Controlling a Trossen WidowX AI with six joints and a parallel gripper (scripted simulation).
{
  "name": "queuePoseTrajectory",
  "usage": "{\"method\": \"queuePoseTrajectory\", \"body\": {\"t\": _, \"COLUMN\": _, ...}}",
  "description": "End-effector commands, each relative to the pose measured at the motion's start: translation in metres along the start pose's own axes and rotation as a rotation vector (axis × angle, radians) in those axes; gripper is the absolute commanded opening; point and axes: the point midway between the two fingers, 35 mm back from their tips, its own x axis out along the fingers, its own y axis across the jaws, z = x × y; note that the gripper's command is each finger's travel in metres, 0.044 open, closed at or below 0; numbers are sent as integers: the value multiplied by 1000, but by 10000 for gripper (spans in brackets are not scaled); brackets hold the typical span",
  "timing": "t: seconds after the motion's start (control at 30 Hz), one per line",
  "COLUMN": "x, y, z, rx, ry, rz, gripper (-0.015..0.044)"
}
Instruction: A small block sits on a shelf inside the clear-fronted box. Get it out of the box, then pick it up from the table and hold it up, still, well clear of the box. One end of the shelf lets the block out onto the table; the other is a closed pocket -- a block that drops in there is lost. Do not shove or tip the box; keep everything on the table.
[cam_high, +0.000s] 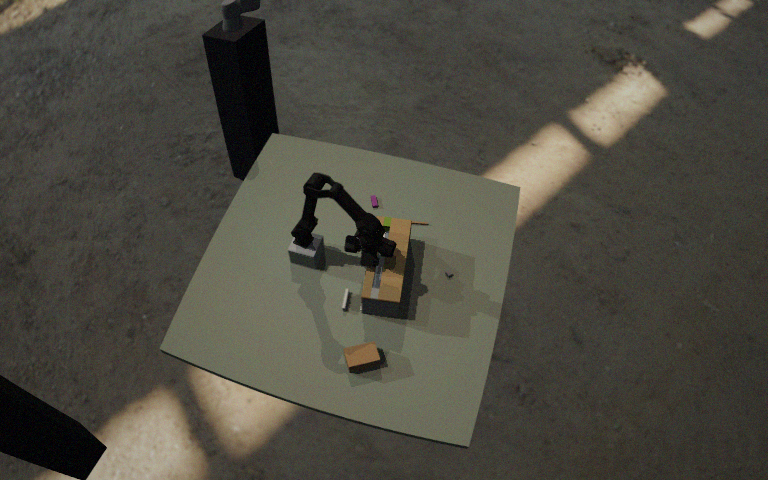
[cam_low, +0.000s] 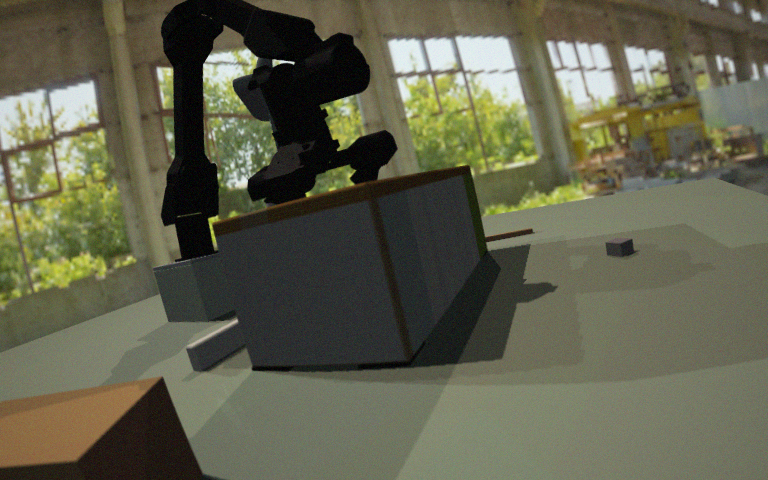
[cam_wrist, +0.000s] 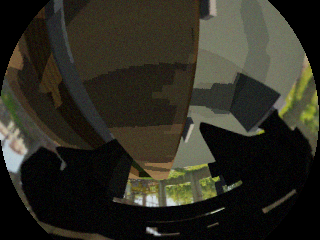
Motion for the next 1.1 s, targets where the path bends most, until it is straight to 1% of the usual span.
{"method": "queuePoseTrajectory", "body": {"t": 0.0, "x": 2, "y": 0, "z": -5, "rx": 5, "ry": 6, "rz": 2, "gripper": 400}}
{"method": "queuePoseTrajectory", "body": {"t": 0.23, "x": 4, "y": 0, "z": -11, "rx": 5, "ry": 7, "rz": 2, "gripper": 400}}
{"method": "queuePoseTrajectory", "body": {"t": 0.43, "x": 1, "y": 0, "z": -2, "rx": 5, "ry": 6, "rz": 2, "gripper": 400}}
{"method": "queuePoseTrajectory", "body": {"t": 0.63, "x": 1, "y": 0, "z": -2, "rx": 5, "ry": 6, "rz": 2, "gripper": 400}}
{"method": "queuePoseTrajectory", "body": {"t": 1.07, "x": 5, "y": 0, "z": -13, "rx": 5, "ry": 7, "rz": 2, "gripper": 400}}
